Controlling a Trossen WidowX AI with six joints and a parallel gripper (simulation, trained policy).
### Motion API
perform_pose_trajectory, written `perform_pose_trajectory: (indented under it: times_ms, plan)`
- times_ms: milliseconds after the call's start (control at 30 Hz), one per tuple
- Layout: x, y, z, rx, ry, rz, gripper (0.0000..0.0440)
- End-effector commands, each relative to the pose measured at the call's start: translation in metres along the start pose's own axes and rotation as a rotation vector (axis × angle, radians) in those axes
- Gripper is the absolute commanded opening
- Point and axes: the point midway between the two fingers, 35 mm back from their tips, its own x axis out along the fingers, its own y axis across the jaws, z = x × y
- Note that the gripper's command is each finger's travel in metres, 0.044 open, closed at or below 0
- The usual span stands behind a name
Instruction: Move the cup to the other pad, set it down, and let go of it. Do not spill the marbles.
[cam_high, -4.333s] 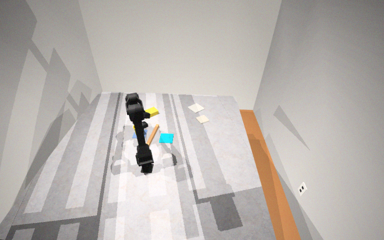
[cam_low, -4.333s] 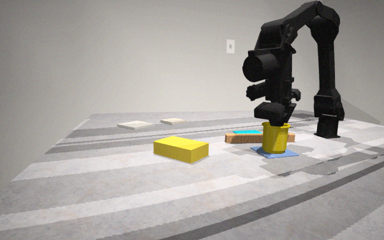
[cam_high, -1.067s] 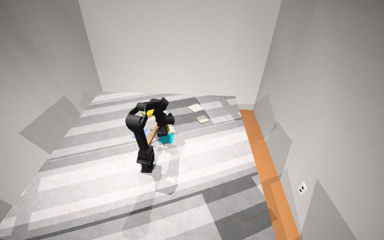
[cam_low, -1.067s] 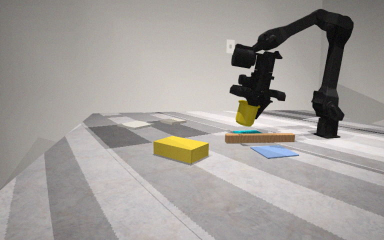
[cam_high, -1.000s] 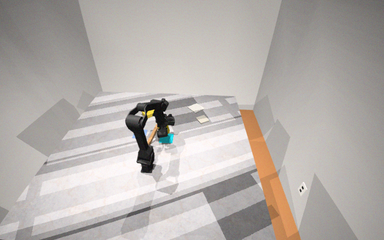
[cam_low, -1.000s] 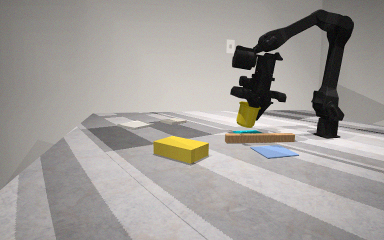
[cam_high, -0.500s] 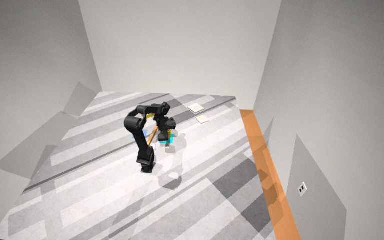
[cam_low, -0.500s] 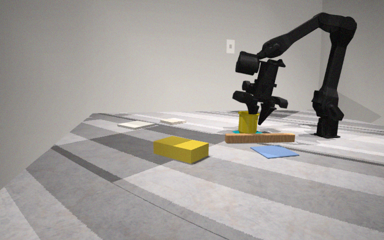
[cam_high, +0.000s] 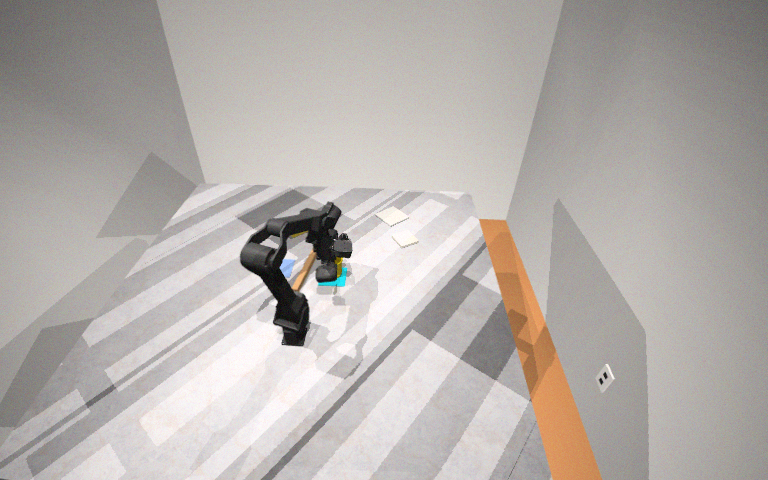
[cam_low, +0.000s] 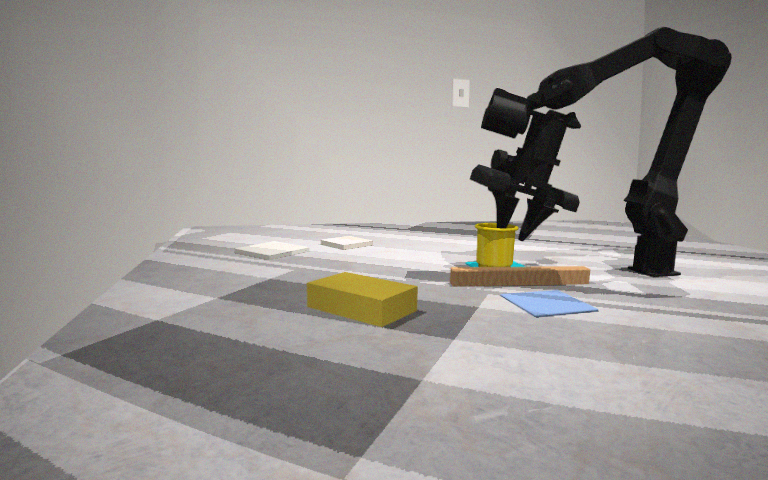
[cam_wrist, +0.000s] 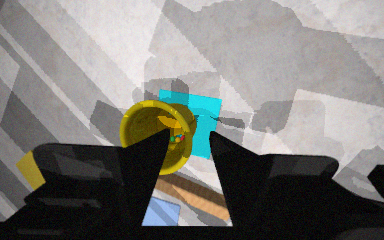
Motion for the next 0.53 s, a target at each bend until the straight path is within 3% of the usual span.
perform_pose_trajectory:
  times_ms: [0,400,500]
  plan:
    - [-0.005,-0.003,0.0,0.002,0.006,0.014,0.0218]
    - [-0.035,-0.003,0.007,0.04,-0.013,0.089,0.0276]
    - [-0.046,-0.001,0.01,0.049,-0.024,0.114,0.0308]
